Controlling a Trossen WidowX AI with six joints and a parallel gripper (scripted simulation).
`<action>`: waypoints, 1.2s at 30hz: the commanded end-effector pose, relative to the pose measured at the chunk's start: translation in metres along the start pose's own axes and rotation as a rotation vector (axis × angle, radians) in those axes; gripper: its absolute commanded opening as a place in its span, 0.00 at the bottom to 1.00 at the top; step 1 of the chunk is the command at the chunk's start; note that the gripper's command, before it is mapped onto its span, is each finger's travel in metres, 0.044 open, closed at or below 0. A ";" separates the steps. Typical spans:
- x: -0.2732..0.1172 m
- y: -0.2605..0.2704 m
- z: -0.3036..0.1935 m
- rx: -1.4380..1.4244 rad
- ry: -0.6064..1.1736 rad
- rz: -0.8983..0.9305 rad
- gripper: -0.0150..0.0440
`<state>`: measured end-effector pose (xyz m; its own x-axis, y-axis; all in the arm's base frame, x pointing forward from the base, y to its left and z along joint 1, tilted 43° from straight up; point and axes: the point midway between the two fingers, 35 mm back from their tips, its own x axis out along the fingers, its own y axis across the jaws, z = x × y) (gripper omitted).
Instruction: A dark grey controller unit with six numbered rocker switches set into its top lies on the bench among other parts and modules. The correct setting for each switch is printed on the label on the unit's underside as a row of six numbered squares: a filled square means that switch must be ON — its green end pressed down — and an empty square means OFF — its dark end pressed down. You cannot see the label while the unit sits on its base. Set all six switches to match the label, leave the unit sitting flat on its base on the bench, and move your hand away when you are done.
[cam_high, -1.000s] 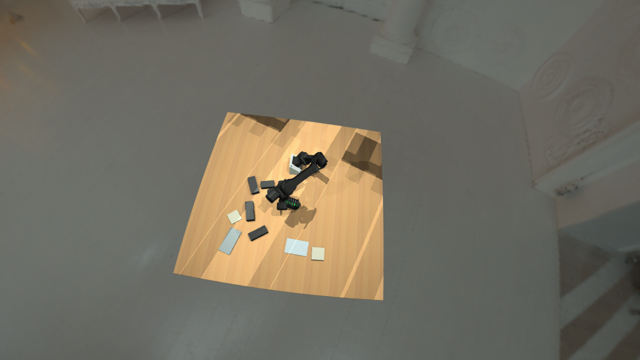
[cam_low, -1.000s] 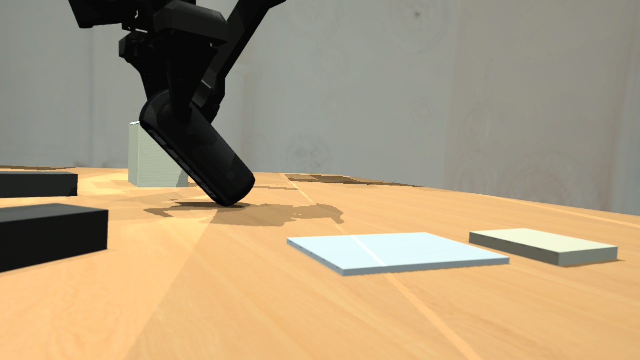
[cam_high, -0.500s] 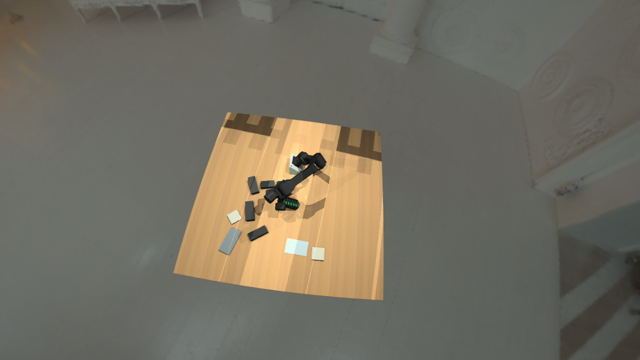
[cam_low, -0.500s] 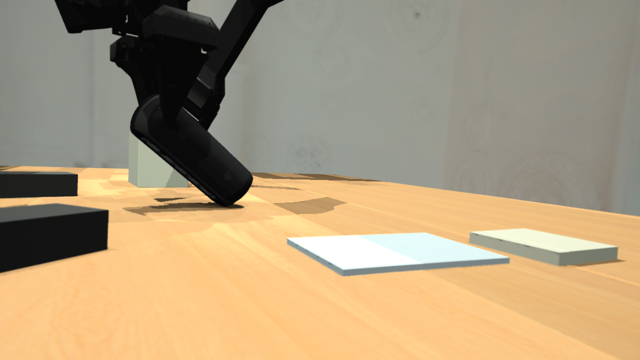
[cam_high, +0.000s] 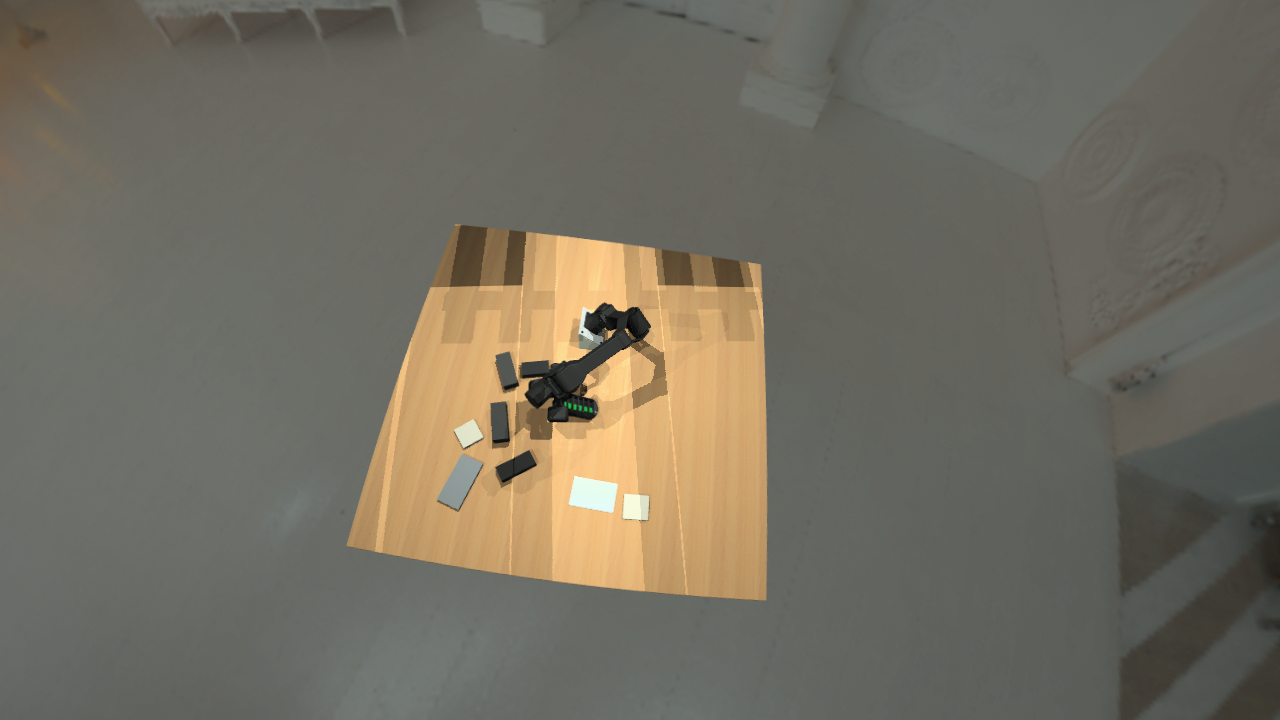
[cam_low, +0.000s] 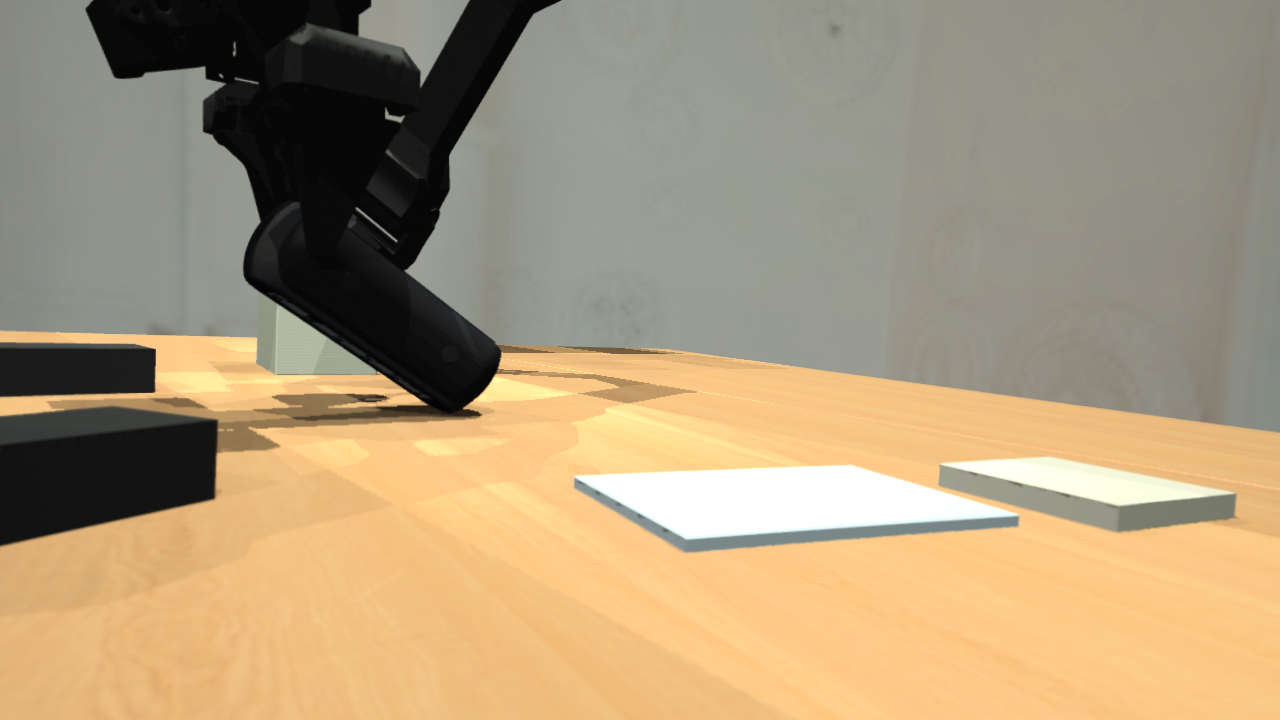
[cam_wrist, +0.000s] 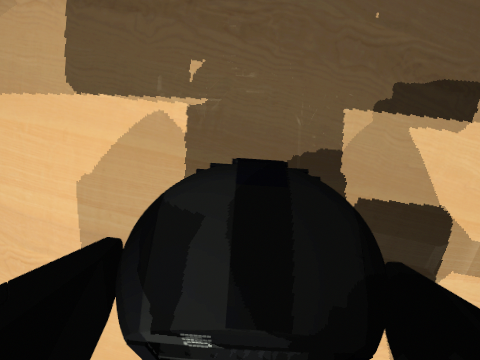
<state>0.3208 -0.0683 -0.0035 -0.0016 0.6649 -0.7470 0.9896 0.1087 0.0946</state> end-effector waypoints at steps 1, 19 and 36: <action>0.004 -0.001 0.001 -0.004 0.003 -0.007 0.83; 0.014 -0.001 0.011 -0.004 0.003 -0.007 0.83; 0.024 -0.001 0.019 -0.005 0.003 -0.006 0.83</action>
<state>0.3232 -0.0673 -0.0313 -0.0055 0.6646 -0.7472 0.9887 0.1154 0.0954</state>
